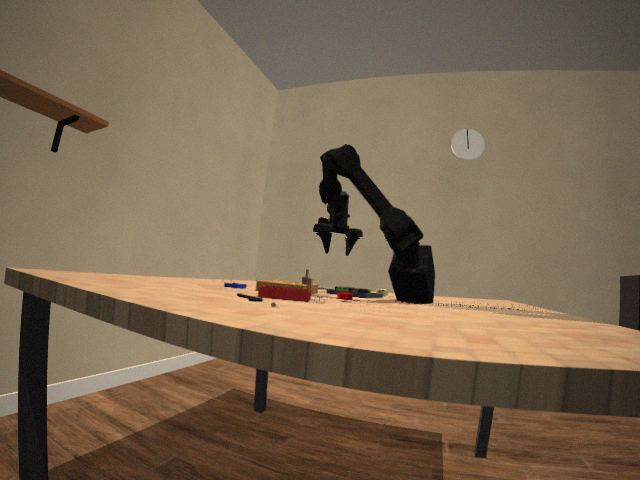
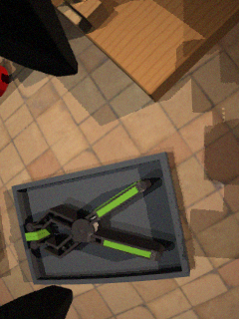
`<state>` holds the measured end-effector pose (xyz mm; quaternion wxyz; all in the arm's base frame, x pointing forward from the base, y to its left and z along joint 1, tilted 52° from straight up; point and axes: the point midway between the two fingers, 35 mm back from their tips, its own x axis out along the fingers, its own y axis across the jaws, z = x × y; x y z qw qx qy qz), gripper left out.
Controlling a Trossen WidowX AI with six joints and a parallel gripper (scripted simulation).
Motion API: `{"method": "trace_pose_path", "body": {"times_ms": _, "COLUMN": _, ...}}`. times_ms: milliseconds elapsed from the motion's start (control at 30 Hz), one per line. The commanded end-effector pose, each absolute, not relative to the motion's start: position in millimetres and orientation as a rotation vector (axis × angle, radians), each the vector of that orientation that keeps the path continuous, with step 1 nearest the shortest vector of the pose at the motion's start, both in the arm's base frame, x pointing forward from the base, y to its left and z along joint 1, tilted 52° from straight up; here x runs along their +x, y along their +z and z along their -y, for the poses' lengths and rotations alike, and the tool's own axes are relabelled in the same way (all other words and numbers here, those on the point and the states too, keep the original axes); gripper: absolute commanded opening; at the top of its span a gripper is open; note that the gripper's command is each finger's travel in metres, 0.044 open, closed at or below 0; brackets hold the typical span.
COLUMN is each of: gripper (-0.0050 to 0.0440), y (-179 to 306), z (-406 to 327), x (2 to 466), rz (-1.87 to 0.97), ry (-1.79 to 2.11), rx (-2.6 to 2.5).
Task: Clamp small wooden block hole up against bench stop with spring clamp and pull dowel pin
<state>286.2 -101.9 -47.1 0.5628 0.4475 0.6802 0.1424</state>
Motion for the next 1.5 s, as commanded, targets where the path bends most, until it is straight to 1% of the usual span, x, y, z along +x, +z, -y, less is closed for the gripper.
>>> {"method": "trace_pose_path", "body": {"times_ms": 0, "gripper": 0.044, "y": -53.2, "z": 107.7, "x": 280.6, "rz": -1.594, "ry": 0.366, "rx": 1.029}}
{"method": "trace_pose_path", "body": {"times_ms": 833, "gripper": 0.044, "y": -75.3, "z": 129.7, "x": 255.2, "rz": -1.52, "ry": 0.537, "rx": 0.889}}
{"method": "trace_pose_path", "body": {"times_ms": 1467, "gripper": 0.044, "y": -108.0, "z": 90.5, "x": 258.9, "rz": -1.52, "ry": 0.535, "rx": 0.888}}
